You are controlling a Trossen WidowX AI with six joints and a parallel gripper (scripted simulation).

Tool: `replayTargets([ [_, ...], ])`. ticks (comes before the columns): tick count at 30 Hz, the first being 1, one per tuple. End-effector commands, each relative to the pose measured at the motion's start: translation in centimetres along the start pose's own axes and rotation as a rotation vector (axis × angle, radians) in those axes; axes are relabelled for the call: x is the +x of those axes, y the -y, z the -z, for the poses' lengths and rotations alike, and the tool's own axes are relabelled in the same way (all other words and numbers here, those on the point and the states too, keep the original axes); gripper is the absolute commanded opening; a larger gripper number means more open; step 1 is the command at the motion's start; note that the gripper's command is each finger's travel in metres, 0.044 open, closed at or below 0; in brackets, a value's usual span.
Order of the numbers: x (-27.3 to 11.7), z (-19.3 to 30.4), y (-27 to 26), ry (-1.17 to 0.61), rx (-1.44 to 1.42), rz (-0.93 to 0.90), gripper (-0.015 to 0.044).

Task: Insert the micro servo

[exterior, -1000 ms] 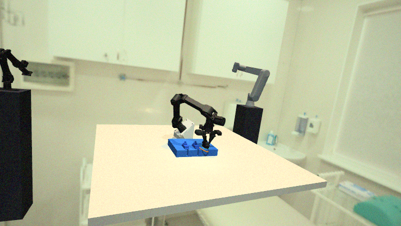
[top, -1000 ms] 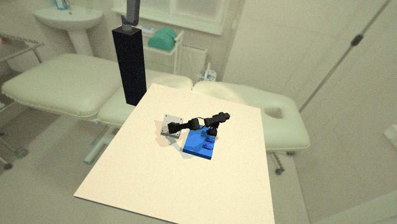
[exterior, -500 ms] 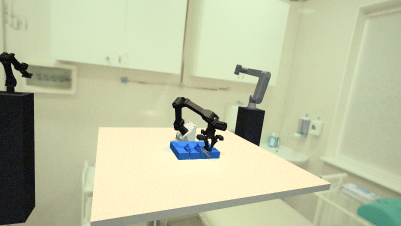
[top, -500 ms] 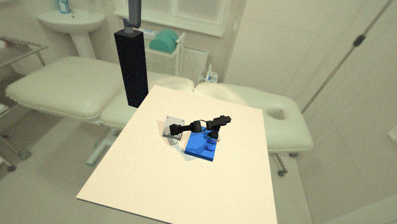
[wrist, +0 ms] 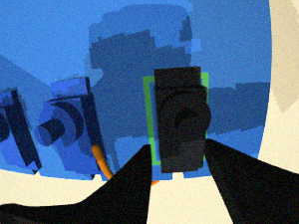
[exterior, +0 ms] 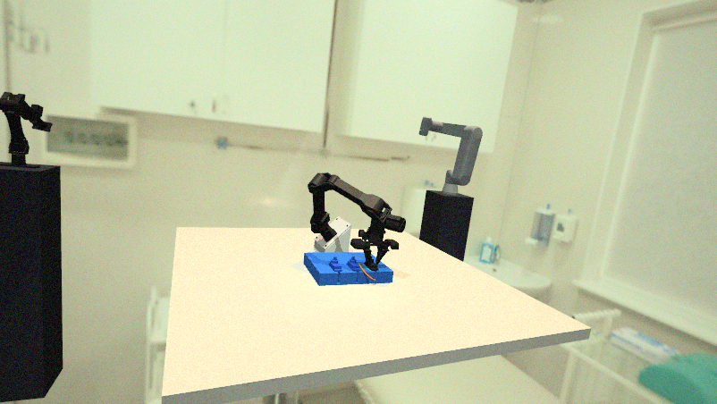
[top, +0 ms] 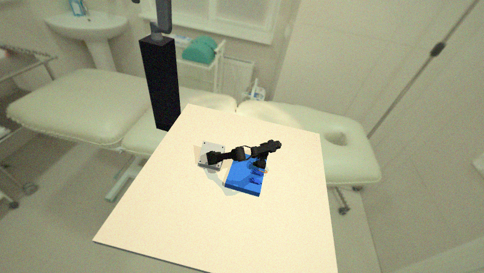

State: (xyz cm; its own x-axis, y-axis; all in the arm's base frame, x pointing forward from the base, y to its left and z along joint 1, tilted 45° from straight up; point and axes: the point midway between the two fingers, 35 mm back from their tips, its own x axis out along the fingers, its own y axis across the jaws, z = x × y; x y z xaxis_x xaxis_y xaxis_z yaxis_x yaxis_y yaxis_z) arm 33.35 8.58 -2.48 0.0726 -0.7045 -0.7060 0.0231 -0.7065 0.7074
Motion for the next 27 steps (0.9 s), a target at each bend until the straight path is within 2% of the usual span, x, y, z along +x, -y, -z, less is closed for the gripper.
replayTargets([
  [1, -2.7, -0.1, 0.0, -0.017, 0.006, 0.013, 0.0187],
  [7, -2.7, -0.2, 0.1, -0.017, 0.006, 0.013, 0.0187],
  [11, -4.2, -2.3, 0.5, -0.019, -0.002, 0.017, 0.0293],
  [17, -8.6, -10.0, 0.5, -0.013, 0.000, 0.018, 0.0440],
  [24, -9.3, -10.9, 0.3, -0.013, 0.001, 0.016, 0.0440],
  [27, -10.8, -10.8, 0.4, -0.017, -0.003, 0.018, 0.0440],
])
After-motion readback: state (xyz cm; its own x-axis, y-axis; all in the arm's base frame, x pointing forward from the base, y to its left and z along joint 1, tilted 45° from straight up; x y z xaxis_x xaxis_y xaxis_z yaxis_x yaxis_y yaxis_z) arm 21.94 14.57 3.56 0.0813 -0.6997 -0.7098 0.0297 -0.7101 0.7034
